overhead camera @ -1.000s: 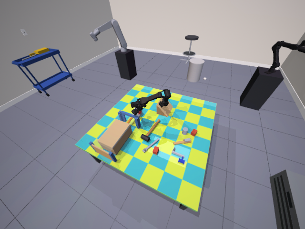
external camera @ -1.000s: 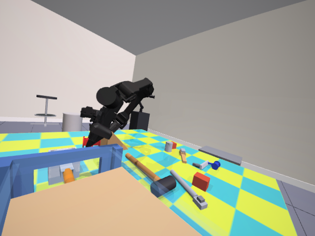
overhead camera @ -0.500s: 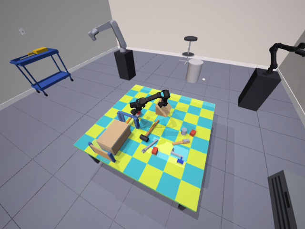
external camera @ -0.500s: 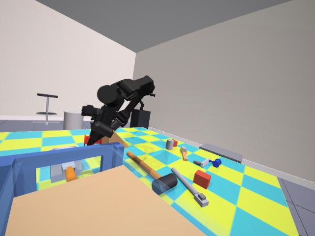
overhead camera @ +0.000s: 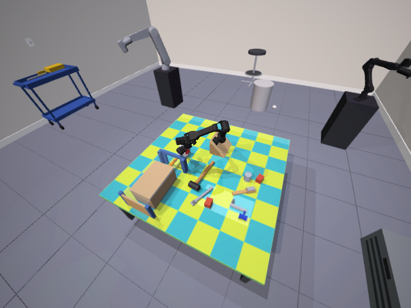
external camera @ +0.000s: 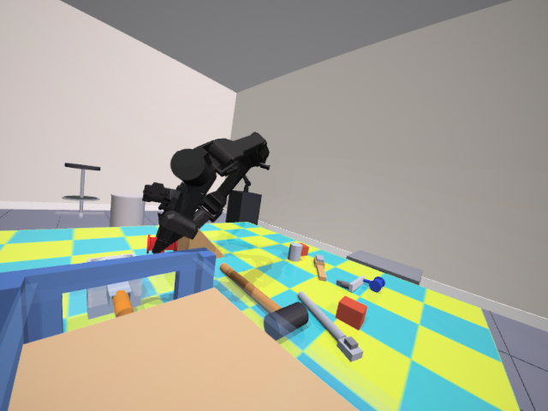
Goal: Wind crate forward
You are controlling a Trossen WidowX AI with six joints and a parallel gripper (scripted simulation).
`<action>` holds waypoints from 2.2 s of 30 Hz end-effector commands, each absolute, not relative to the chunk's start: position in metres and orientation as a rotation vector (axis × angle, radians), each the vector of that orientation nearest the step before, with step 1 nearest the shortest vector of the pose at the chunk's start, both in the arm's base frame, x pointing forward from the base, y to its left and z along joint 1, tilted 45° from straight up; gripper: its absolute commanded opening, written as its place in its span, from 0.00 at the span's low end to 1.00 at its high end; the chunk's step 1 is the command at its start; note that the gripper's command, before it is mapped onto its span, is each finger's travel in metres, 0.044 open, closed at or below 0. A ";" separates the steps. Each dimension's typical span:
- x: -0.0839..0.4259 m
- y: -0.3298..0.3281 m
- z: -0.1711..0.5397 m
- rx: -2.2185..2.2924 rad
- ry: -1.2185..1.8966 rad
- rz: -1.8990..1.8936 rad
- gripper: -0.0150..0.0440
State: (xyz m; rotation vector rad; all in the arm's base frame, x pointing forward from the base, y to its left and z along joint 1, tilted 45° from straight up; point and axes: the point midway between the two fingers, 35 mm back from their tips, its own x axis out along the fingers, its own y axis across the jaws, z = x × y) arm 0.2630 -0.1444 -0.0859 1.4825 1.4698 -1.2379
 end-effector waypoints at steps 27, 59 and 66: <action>0.219 -0.129 -0.073 1.488 1.486 -1.245 0.25; 0.169 -0.133 -0.074 1.486 1.487 -1.248 0.25; 0.158 -0.136 -0.077 1.485 1.487 -1.249 0.25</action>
